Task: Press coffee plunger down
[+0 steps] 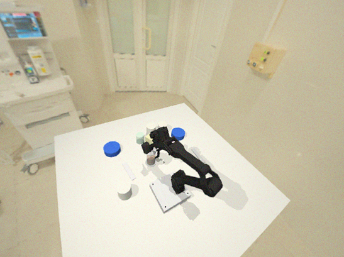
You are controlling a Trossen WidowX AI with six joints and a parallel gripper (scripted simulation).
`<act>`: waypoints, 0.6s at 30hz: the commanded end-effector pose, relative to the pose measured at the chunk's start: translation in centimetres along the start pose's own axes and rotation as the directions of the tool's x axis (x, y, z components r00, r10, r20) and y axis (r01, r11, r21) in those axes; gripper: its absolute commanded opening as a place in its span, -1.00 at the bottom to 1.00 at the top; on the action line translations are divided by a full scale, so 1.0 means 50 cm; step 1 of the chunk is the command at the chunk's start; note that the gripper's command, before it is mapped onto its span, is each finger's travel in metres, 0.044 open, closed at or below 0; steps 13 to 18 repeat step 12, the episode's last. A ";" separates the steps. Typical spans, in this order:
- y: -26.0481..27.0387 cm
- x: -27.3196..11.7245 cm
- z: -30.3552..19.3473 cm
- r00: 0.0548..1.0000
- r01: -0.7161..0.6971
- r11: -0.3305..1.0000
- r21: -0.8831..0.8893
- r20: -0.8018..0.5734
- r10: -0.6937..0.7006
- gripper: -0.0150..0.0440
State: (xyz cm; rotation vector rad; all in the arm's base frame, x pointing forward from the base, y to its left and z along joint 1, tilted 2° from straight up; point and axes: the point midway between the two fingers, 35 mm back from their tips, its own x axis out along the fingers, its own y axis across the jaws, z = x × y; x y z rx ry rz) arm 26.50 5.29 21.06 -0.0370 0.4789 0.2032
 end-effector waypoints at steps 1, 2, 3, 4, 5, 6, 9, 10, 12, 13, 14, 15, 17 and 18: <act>0.001 -0.054 0.023 1.000 -0.003 1.000 -0.002 0.001 0.003 1.00; 0.001 -0.053 0.023 1.000 -0.004 1.000 -0.003 0.001 0.004 1.00; 0.002 -0.051 0.023 1.000 -0.005 1.000 -0.003 0.001 0.005 1.00; 0.002 -0.051 0.023 1.000 -0.005 1.000 -0.003 0.001 0.005 1.00; 0.002 -0.051 0.023 1.000 -0.005 1.000 -0.003 0.001 0.005 1.00; 0.002 -0.051 0.023 1.000 -0.005 1.000 -0.003 0.001 0.005 1.00; 0.002 -0.051 0.023 1.000 -0.005 1.000 -0.003 0.001 0.005 1.00; 0.002 -0.051 0.023 1.000 -0.005 1.000 -0.003 0.001 0.005 1.00; 0.002 -0.051 0.023 1.000 -0.005 1.000 -0.003 0.001 0.005 1.00; 0.002 -0.051 0.023 1.000 -0.005 1.000 -0.003 0.001 0.005 1.00; 0.002 -0.051 0.023 1.000 -0.005 1.000 -0.003 0.001 0.005 1.00; 0.002 -0.051 0.023 1.000 -0.005 1.000 -0.003 0.001 0.005 1.00; 0.002 -0.051 0.023 1.000 -0.005 1.000 -0.003 0.001 0.005 1.00; 0.002 -0.051 0.023 1.000 -0.005 1.000 -0.003 0.001 0.005 1.00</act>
